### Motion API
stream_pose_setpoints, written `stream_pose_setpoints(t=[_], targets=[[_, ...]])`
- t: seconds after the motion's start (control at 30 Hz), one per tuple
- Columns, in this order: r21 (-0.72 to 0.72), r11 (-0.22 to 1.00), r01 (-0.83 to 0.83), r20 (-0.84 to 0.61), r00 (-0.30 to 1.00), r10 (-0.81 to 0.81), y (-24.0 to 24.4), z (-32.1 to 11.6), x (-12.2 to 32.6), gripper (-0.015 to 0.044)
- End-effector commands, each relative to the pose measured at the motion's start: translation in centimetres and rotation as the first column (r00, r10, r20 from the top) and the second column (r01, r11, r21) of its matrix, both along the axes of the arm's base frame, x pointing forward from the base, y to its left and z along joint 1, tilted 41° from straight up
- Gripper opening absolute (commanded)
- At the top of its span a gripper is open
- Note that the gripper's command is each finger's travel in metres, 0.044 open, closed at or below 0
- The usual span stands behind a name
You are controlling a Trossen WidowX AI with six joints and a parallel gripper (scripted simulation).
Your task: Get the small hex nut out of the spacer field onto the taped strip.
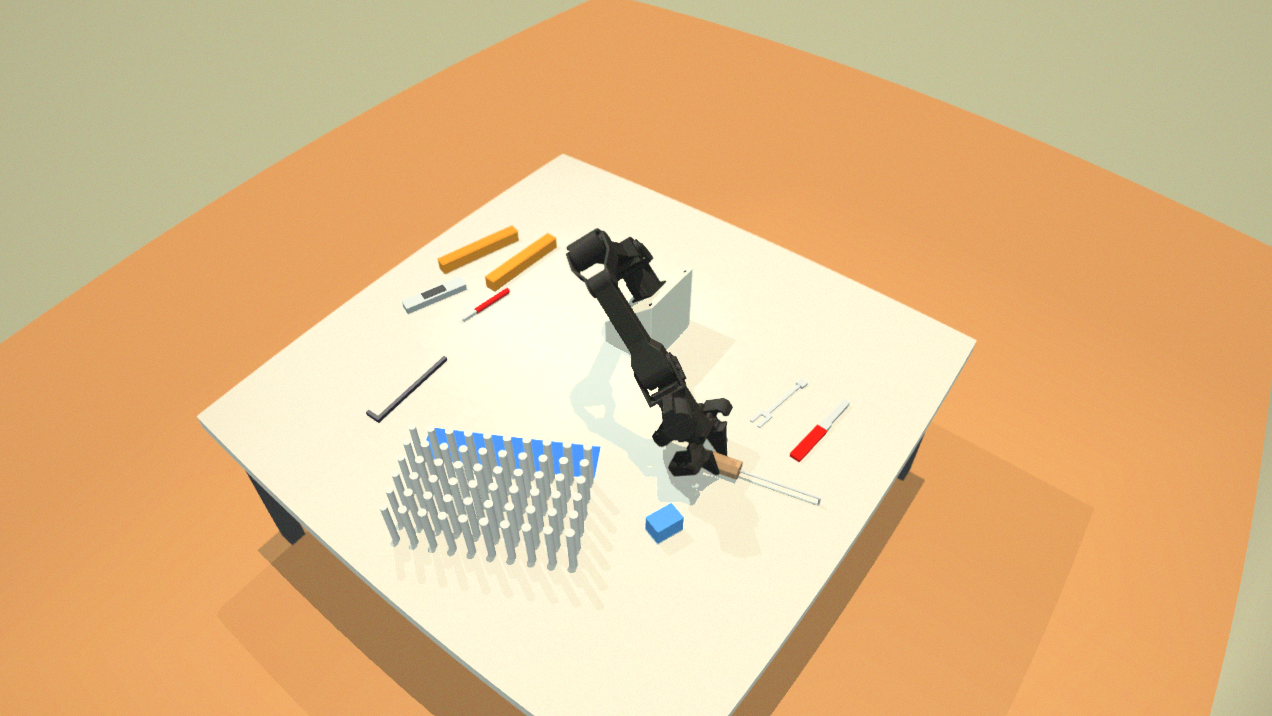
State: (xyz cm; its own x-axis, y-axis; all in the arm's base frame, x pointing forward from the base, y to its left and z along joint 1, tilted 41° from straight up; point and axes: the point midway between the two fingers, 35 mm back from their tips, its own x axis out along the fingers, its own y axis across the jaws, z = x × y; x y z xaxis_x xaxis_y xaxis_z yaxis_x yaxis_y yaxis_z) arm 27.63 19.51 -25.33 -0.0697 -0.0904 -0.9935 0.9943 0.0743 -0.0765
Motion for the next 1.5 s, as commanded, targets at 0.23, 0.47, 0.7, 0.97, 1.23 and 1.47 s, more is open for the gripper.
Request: stream_pose_setpoints(t=[0.23,0.47,0.7,0.97,1.23,1.47], targets=[[-0.005,1.0,-0.002,-0.003,1.0,0.002,1.5,1.5,0.4,0.0042],[0.002,1.0,-0.002,-0.001,1.0,0.002,6.4,6.7,1.0,0.0],[0.007,1.0,-0.001,-0.003,1.0,0.001,10.7,12.6,0.3,0.0],[0.012,1.0,0.026,0.021,0.999,-0.026,10.3,14.5,1.1,0.0],[0.031,0.993,0.112,0.096,0.989,-0.114,7.7,18.5,3.6,0.0],[0.047,0.981,0.19,0.162,0.967,-0.195,4.9,21.9,5.3,0.0]])
